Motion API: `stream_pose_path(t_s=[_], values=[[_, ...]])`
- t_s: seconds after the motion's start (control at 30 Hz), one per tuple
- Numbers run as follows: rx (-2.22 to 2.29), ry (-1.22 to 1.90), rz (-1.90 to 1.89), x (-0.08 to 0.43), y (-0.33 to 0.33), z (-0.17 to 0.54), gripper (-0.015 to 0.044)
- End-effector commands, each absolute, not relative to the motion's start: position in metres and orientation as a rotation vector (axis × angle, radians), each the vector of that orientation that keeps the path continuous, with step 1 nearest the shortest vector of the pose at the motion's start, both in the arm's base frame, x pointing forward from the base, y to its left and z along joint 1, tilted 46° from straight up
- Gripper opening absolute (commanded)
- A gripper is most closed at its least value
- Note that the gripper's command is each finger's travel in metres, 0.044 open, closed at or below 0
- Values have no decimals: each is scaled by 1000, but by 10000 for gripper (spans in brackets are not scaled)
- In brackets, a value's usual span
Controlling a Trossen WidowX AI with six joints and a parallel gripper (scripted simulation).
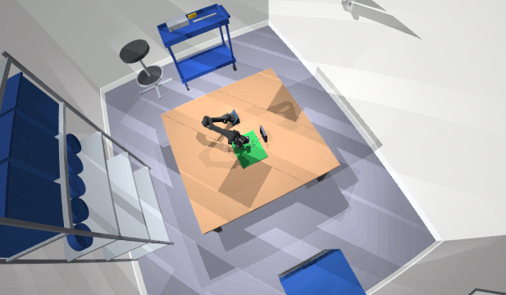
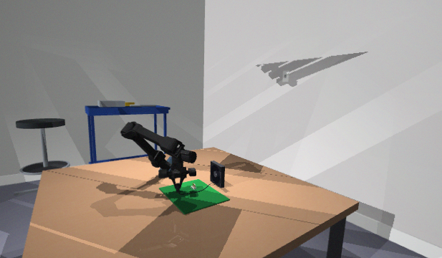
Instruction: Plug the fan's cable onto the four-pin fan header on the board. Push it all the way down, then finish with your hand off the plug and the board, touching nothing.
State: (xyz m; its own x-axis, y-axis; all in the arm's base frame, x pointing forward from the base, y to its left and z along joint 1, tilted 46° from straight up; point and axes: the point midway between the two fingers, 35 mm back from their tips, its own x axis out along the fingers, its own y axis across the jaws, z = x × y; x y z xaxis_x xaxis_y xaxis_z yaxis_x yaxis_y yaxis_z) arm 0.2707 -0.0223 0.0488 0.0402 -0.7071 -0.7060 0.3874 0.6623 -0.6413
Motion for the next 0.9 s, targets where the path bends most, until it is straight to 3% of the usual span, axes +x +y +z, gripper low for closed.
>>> stream_pose_path(t_s=[0.0, 0.23, 0.87], values=[[-308, 1276, -859, 271, -22, 49, 0], [-319, 1280, -857, 269, 13, 84, 0], [-661, 1462, -570, 272, 21, 76, 0]])
